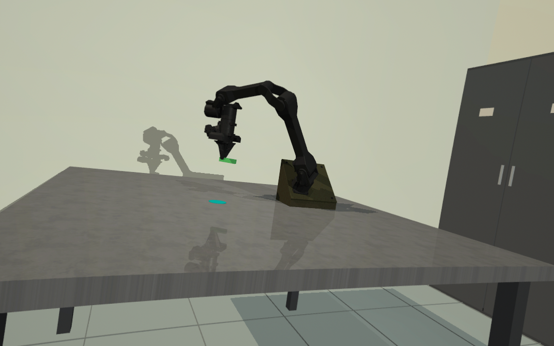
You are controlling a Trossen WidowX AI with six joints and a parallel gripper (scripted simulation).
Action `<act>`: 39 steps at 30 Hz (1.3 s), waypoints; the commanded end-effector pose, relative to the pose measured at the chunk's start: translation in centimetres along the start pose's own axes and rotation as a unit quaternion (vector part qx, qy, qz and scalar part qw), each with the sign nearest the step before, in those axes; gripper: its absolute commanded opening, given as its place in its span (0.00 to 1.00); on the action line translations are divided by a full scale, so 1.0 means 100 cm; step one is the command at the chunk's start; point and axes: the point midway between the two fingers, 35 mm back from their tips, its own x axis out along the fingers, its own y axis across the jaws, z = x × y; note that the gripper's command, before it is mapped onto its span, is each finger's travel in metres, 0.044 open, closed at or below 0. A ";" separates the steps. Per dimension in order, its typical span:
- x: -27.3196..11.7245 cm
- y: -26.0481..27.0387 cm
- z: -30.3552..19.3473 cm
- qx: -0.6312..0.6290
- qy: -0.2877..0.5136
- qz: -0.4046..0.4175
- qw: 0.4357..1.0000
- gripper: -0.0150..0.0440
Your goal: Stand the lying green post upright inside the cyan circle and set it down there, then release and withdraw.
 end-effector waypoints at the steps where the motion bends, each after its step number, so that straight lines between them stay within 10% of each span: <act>1: -0.001 0.014 -0.003 -0.008 0.001 0.002 1.000 0.29; 39: -0.008 0.128 -0.048 -0.112 0.006 0.010 0.994 0.29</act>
